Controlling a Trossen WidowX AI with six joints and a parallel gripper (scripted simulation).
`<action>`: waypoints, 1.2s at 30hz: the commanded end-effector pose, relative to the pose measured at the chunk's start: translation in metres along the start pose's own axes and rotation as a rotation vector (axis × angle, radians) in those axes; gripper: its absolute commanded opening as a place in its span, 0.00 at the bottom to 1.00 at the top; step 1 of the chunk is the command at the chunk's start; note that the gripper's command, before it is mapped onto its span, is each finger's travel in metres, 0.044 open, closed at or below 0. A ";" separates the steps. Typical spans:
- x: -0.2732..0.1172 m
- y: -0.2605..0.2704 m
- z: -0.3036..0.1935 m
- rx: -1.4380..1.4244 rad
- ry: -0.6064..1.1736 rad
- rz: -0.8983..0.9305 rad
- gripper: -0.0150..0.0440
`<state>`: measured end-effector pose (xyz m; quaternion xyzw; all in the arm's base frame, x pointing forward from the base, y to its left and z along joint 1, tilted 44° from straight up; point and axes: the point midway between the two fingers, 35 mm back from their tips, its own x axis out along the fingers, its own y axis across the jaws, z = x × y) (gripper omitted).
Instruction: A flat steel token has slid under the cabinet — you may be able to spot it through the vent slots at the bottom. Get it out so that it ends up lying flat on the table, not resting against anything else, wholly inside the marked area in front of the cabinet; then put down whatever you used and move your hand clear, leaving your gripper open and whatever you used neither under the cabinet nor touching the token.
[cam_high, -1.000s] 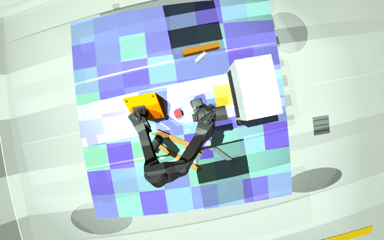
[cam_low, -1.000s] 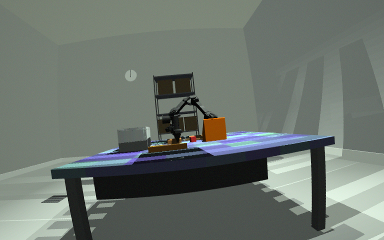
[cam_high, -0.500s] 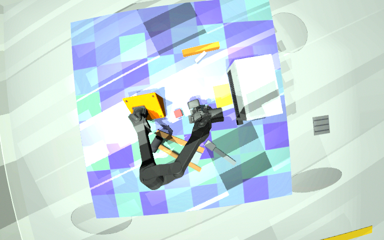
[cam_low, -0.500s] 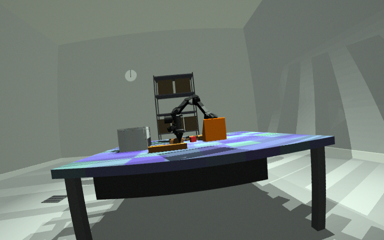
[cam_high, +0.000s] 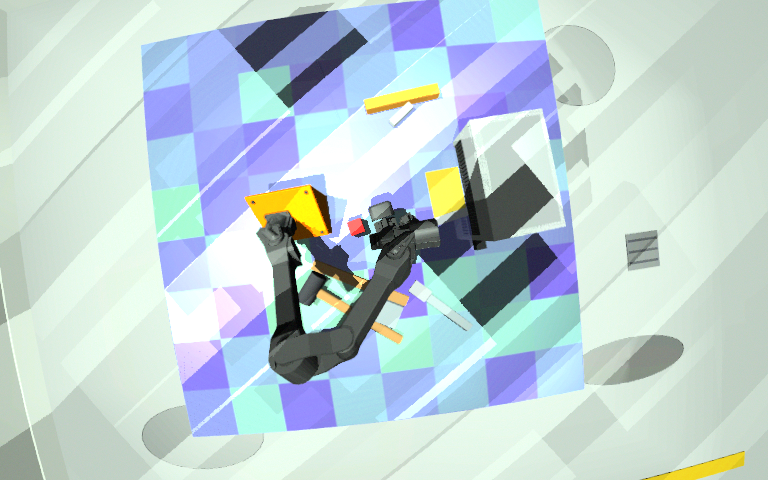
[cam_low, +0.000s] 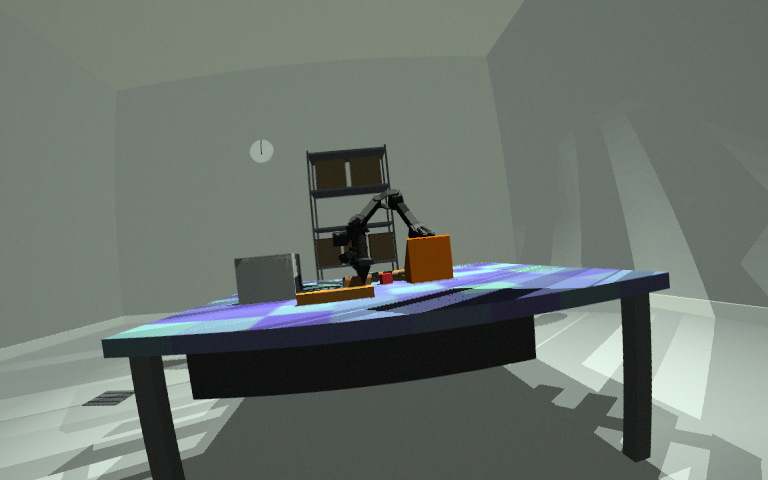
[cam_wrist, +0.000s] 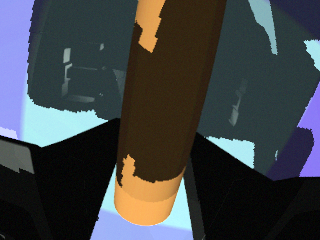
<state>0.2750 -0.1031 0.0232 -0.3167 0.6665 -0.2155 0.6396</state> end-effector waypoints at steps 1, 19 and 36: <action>0.001 0.001 -0.006 -0.007 0.003 0.000 0.25; 0.001 -0.001 -0.028 -0.007 0.004 0.000 0.25; 0.001 -0.003 -0.048 -0.008 0.005 0.000 0.25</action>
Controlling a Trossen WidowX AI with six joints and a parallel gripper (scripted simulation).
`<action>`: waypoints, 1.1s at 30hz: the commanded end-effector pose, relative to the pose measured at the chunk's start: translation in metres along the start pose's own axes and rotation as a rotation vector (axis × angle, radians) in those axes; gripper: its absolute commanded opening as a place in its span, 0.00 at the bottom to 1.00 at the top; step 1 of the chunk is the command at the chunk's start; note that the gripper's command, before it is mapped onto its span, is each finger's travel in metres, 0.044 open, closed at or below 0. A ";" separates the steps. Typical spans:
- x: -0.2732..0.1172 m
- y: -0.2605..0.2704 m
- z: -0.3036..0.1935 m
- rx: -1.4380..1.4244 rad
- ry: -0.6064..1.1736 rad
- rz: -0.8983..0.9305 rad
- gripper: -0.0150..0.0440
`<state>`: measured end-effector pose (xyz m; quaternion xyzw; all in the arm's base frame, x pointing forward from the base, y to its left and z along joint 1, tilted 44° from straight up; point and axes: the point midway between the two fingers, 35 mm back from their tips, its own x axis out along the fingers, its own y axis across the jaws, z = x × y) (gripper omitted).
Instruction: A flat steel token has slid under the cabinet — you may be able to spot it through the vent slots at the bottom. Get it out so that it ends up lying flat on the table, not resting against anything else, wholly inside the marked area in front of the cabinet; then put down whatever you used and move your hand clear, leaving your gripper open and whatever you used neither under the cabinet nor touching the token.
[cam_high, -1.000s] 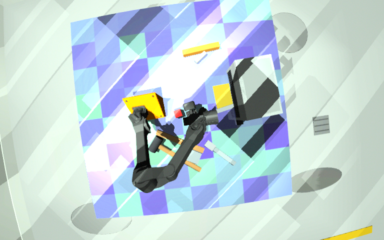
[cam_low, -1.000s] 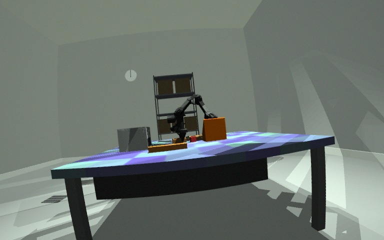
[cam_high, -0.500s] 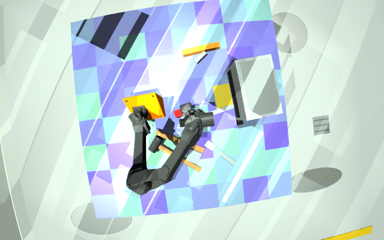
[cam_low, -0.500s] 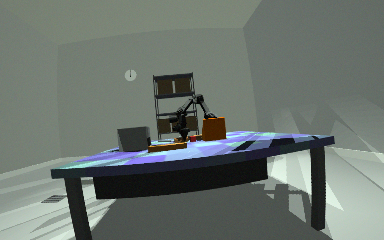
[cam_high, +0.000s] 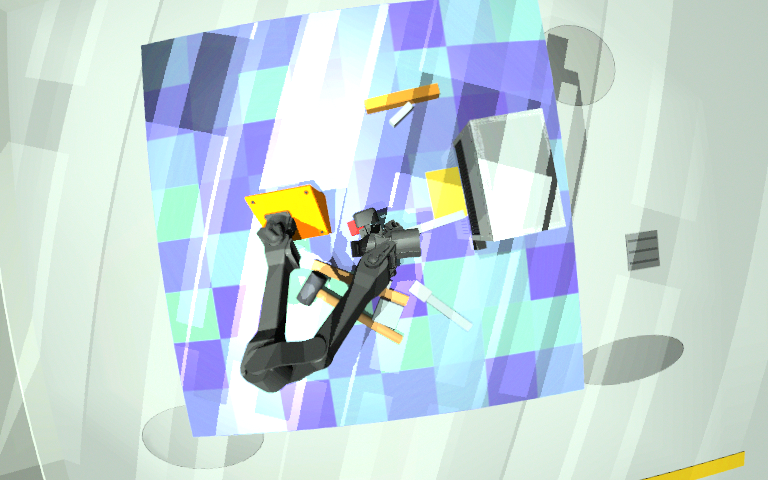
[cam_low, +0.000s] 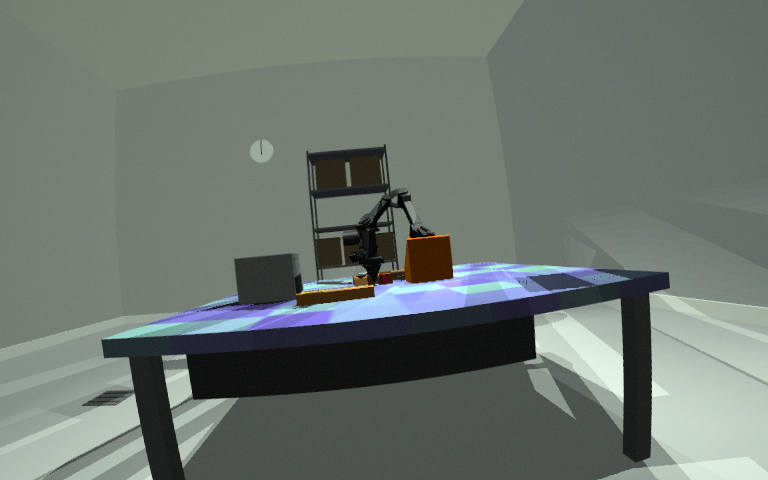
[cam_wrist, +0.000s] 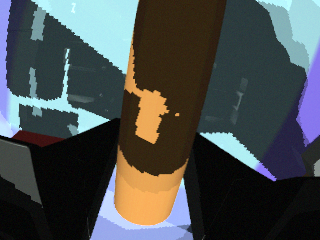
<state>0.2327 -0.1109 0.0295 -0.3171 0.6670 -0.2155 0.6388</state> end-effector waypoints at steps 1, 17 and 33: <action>0.001 0.001 -0.006 -0.007 0.003 0.001 0.25; -0.001 -0.008 -0.007 -0.032 0.001 0.000 0.25; -0.003 -0.026 -0.009 -0.085 0.002 0.000 0.25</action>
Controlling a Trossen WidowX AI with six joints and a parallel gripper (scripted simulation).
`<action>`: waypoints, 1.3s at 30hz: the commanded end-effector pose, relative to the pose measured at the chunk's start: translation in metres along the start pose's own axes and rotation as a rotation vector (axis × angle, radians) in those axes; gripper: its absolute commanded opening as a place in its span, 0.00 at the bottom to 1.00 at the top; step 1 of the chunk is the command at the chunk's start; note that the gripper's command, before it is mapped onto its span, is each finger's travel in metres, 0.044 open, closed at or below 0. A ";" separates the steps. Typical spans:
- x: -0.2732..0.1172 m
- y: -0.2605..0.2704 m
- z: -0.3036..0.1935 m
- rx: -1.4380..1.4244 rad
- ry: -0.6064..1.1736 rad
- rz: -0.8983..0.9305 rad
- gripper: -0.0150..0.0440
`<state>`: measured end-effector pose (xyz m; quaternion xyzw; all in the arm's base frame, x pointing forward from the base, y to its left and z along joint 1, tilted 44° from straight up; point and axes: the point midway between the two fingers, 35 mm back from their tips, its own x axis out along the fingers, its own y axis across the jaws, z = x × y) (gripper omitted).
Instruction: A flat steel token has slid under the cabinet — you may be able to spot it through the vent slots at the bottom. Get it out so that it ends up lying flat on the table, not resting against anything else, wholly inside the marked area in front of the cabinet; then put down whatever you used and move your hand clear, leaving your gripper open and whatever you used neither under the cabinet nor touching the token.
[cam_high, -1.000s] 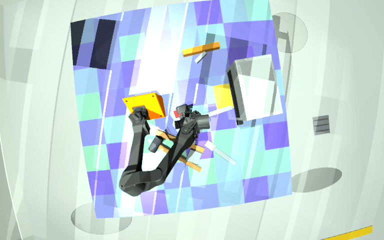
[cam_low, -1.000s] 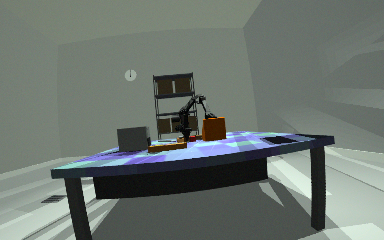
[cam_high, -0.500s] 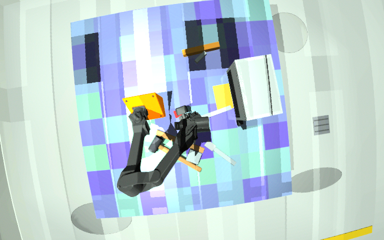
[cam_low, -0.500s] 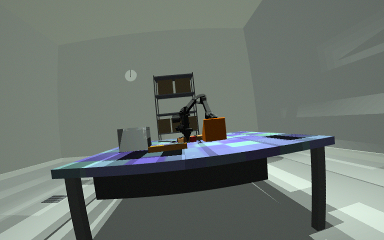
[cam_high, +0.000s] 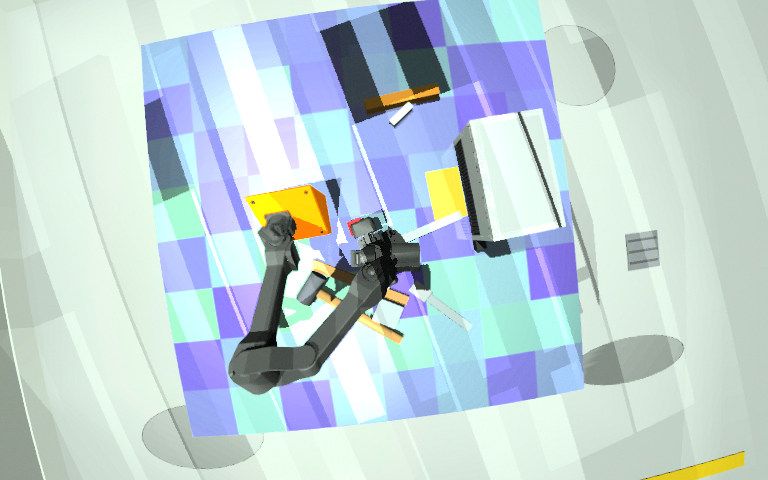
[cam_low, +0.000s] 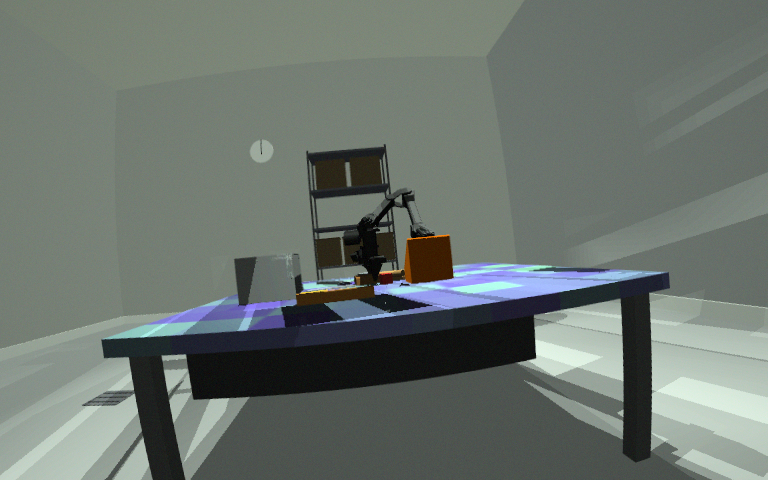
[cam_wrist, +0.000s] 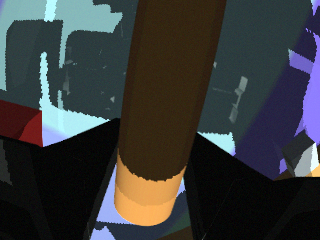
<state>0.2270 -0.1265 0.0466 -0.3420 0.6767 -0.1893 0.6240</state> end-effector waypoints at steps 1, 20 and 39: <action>-0.001 -0.006 0.000 -0.007 -0.003 0.000 0.25; -0.001 -0.021 -0.005 -0.046 0.003 0.003 0.39; 0.000 -0.020 -0.006 -0.042 -0.002 -0.002 0.71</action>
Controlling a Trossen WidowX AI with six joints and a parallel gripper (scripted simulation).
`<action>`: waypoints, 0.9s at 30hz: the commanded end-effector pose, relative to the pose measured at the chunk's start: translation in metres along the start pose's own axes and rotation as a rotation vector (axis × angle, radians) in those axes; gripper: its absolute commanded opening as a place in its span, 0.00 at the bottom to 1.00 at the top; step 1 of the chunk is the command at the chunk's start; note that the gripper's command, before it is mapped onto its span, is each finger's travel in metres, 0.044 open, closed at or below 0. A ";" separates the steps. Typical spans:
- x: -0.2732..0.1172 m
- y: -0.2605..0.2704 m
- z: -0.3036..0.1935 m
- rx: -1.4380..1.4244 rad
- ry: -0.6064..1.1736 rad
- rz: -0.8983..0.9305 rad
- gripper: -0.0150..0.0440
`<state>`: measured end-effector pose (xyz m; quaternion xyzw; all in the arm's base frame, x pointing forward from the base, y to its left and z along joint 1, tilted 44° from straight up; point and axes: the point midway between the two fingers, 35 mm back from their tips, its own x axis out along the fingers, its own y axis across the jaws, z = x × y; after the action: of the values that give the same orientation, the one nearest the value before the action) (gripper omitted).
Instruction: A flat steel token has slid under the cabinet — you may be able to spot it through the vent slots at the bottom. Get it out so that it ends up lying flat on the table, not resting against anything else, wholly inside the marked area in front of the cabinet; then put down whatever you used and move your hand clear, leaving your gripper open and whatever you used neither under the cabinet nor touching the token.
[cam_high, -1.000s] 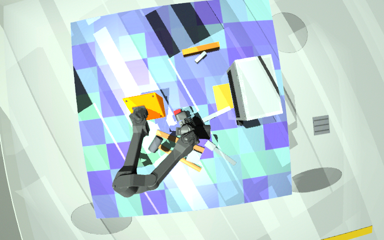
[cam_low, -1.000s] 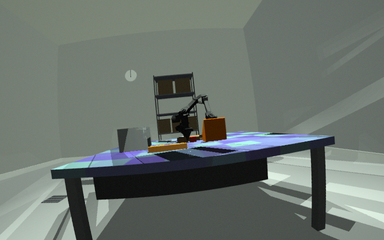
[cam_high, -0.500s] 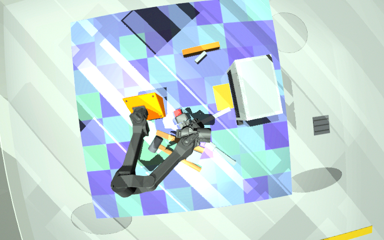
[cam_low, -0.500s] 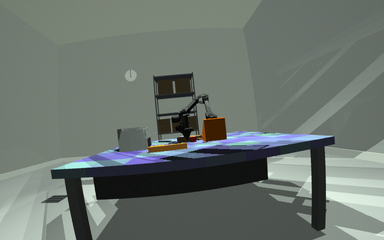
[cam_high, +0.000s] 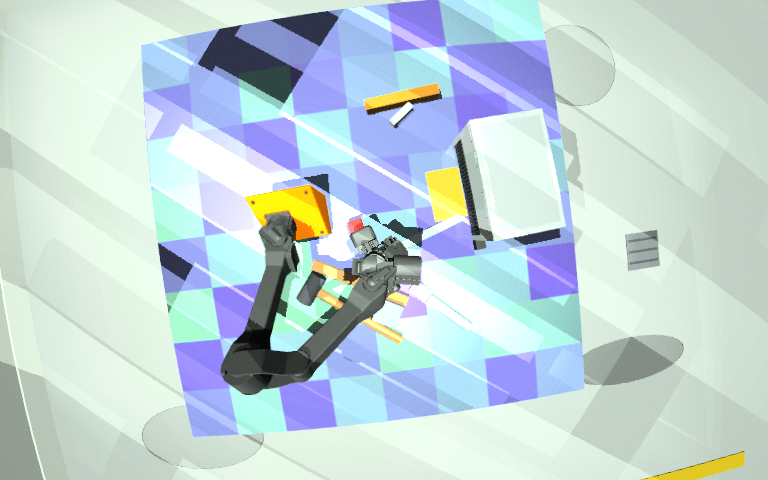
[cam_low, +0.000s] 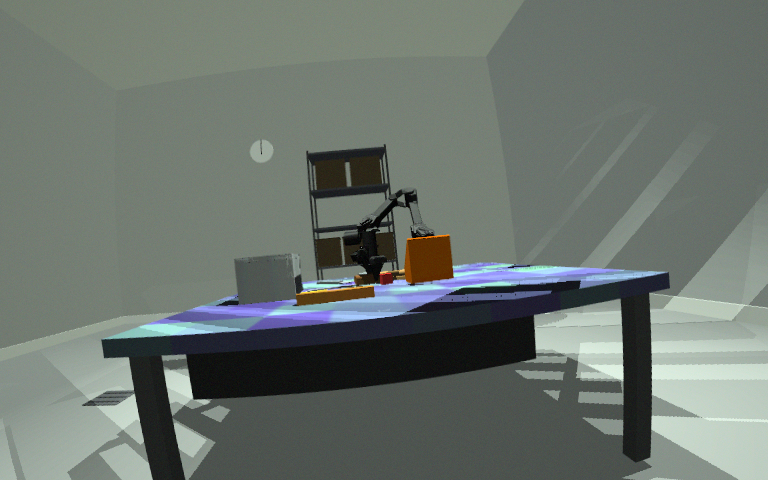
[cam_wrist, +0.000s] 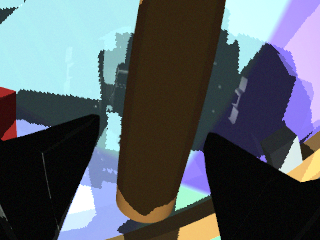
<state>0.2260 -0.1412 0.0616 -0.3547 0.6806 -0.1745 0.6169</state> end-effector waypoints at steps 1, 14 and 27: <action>0.000 0.000 0.000 0.000 -0.001 -0.003 0.71; 0.001 0.000 0.000 0.001 -0.002 -0.002 0.44; 0.001 0.000 0.002 0.001 -0.002 -0.002 0.25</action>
<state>0.2264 -0.1421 0.0604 -0.3555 0.6803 -0.1738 0.6169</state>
